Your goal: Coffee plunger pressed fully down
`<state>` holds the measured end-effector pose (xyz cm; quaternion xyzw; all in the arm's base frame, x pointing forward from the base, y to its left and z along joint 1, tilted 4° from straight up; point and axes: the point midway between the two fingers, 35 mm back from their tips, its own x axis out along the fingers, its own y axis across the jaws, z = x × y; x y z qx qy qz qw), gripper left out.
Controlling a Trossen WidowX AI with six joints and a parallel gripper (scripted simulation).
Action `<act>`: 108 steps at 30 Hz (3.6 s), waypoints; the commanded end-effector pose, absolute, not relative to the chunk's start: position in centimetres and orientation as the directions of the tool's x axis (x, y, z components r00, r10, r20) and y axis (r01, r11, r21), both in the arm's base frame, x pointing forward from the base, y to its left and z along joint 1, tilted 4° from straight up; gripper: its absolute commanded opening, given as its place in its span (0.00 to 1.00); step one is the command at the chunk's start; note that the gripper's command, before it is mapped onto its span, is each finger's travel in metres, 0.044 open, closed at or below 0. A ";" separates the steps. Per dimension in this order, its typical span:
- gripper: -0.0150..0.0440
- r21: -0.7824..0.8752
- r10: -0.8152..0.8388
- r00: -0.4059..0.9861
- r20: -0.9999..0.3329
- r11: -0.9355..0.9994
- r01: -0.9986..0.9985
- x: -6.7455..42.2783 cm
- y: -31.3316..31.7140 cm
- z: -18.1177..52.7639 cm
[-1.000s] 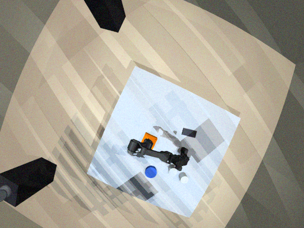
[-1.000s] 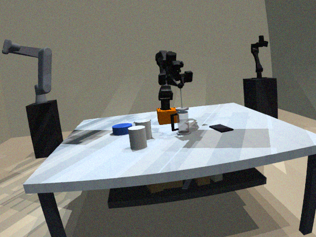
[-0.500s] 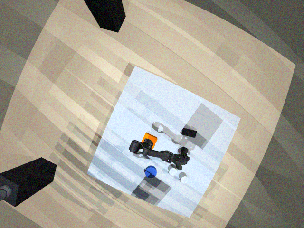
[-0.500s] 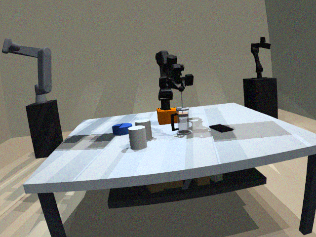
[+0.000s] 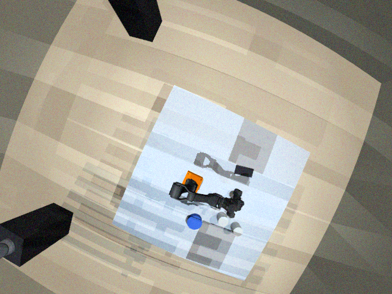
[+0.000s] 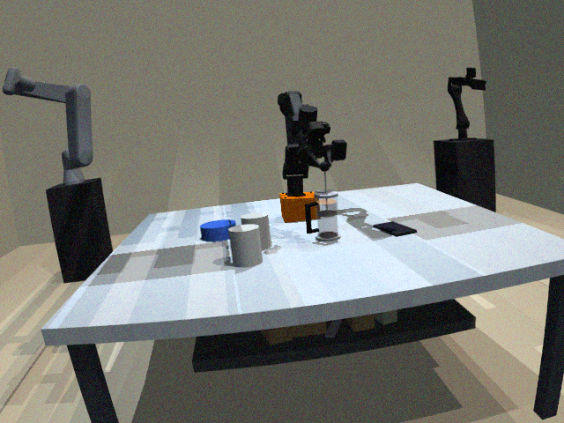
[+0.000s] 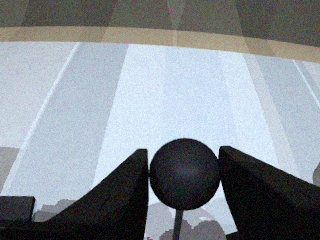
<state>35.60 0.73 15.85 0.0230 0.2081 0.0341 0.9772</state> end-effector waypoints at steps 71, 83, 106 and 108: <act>0.45 0.061 0.076 0.889 -0.453 0.997 -0.054 37.8 1.2 11.7; 0.63 0.061 0.076 0.889 -0.453 0.997 -0.054 37.8 1.2 11.7; 1.00 0.061 0.076 0.884 -0.460 0.997 -0.054 34.4 0.6 17.6; 1.00 0.066 0.078 0.880 -0.468 0.996 -0.053 32.9 0.4 18.8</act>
